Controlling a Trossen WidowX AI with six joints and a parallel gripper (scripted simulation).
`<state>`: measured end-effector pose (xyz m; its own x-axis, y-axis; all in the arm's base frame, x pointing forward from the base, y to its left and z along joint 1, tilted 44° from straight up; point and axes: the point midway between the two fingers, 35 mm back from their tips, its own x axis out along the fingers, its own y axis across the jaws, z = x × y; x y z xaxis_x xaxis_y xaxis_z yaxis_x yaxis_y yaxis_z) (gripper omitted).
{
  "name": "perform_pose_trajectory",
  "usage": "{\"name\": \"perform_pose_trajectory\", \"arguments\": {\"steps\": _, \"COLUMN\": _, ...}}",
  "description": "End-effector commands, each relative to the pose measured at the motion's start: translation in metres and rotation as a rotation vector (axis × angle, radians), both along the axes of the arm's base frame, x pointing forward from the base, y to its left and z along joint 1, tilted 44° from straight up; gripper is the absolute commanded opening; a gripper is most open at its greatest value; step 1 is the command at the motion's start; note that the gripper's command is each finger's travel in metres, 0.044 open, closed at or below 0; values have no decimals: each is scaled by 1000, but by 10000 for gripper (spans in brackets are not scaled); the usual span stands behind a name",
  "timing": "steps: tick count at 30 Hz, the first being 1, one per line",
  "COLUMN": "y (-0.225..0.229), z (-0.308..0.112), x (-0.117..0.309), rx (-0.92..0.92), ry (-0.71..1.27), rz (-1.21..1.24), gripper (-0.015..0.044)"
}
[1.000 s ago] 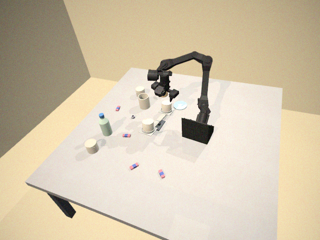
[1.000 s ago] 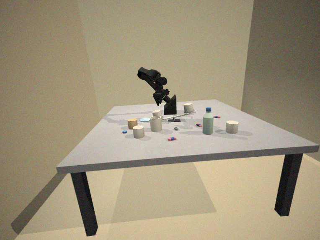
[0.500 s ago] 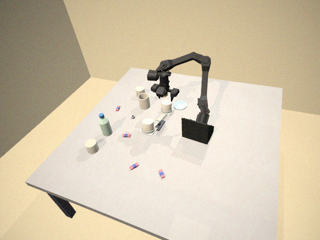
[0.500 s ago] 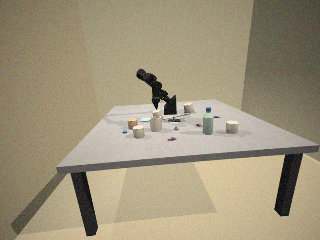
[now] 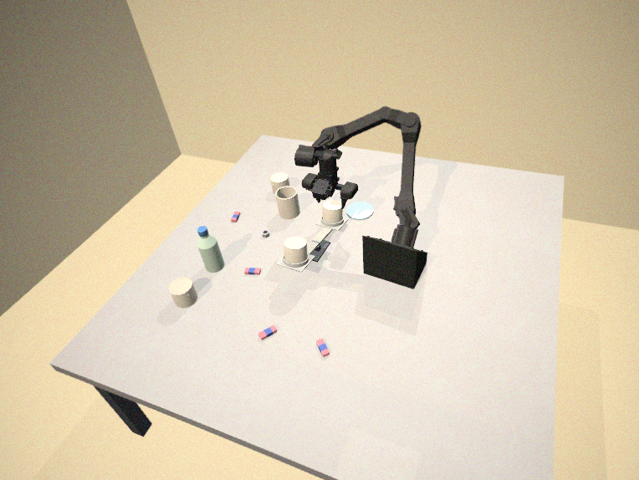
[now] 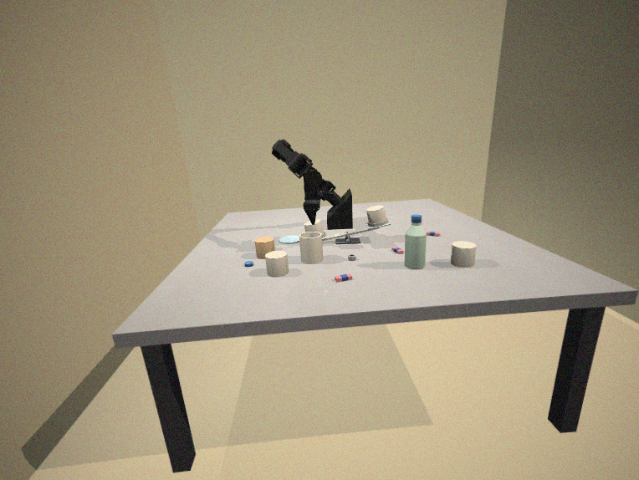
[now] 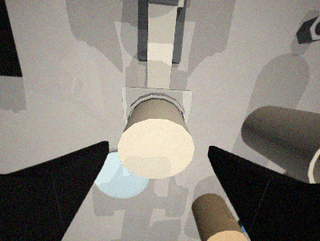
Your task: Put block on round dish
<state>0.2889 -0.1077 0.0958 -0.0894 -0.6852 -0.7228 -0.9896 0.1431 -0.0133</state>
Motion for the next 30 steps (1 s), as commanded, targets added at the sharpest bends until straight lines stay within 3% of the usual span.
{"name": "perform_pose_trajectory", "arguments": {"steps": 1, "y": -6, "z": -6, "x": -2, "rx": -3, "ry": 7, "rz": 0, "gripper": 440}}
{"name": "perform_pose_trajectory", "arguments": {"steps": 27, "y": -33, "z": -33, "x": -7, "rx": -7, "ry": 8, "rz": 0, "gripper": 440}}
{"name": "perform_pose_trajectory", "arguments": {"steps": 30, "y": -33, "z": -33, "x": -7, "rx": -7, "ry": 8, "rz": 0, "gripper": 361}}
